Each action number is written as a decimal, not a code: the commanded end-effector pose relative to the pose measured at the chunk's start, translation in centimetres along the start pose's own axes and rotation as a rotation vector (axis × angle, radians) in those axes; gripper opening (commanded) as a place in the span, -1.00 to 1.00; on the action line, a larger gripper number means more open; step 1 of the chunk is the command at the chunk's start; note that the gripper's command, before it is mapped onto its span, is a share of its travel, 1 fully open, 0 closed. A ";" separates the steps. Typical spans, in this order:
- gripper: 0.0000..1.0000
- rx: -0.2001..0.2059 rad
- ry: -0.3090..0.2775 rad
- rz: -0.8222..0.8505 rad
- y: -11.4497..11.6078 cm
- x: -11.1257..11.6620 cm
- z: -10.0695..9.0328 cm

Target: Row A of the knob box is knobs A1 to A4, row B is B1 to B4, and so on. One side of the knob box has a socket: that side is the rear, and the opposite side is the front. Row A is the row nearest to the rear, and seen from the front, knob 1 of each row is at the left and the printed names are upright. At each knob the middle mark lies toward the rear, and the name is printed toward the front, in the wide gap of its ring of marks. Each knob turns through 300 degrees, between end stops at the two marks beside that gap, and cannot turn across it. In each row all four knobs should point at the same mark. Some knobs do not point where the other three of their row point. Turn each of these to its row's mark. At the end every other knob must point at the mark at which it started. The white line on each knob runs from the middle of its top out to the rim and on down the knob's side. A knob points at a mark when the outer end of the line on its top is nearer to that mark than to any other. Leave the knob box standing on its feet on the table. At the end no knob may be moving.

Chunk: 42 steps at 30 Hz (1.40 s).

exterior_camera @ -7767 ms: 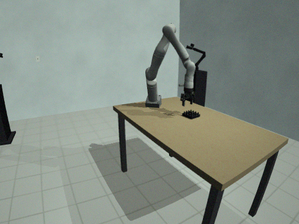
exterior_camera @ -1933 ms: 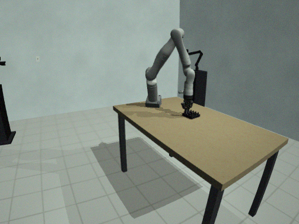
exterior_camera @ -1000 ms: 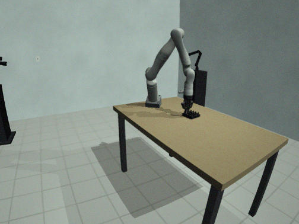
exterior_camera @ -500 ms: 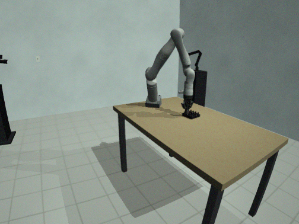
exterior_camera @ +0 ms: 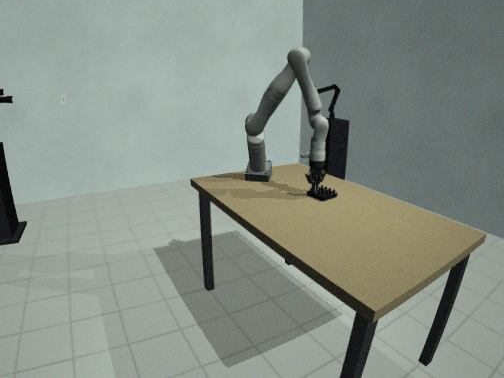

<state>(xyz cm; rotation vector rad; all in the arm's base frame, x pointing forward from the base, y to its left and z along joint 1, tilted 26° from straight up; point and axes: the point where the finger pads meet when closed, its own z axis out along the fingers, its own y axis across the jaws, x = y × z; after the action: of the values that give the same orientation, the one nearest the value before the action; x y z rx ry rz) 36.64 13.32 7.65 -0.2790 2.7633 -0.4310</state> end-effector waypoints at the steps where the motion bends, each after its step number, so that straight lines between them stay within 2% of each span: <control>1: -0.83 -0.001 -0.001 0.000 0.0 0.0 0.0; 22: -0.83 -0.001 -0.001 0.037 0.0 0.0 0.0; 35: -0.83 -0.001 -0.001 0.150 0.0 0.0 0.0; 42: -0.83 -0.001 -0.001 0.269 0.0 0.0 0.0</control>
<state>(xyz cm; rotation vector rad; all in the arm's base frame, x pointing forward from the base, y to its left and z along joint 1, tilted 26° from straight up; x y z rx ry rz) 36.65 13.31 7.65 0.0694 2.7522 -0.3622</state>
